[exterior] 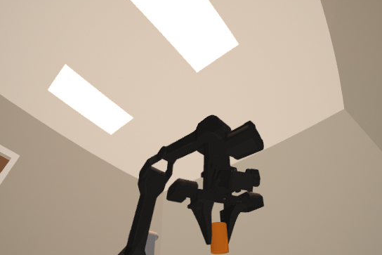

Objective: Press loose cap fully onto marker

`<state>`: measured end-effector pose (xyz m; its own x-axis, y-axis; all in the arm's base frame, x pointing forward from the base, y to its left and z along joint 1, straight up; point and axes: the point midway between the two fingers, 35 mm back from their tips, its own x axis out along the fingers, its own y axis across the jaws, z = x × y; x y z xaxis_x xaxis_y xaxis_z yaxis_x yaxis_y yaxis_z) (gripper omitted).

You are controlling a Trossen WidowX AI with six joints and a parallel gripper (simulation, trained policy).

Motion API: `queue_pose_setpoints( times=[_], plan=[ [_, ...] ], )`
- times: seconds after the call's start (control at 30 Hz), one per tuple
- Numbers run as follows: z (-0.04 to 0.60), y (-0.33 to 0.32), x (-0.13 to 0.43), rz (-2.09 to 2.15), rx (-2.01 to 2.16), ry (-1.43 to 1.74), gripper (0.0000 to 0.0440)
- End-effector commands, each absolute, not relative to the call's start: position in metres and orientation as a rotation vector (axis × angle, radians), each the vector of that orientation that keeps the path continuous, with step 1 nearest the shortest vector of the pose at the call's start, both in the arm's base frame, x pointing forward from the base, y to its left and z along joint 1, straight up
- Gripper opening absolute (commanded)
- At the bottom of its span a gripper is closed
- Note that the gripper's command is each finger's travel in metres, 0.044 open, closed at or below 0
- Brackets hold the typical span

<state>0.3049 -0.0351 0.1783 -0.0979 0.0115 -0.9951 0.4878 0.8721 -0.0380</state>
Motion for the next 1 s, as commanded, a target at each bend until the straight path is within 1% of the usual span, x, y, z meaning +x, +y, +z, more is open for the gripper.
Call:
queue_pose_setpoints(
  times=[0.0,0.33,0.97],
  plan=[
    [0.178,-0.036,0.298,-0.412,0.404,1.641,0.0],
    [0.17,-0.036,0.291,-0.413,0.411,1.656,0.0],
    [0.131,-0.037,0.284,-0.391,0.4,1.701,0.0]
  ],
)
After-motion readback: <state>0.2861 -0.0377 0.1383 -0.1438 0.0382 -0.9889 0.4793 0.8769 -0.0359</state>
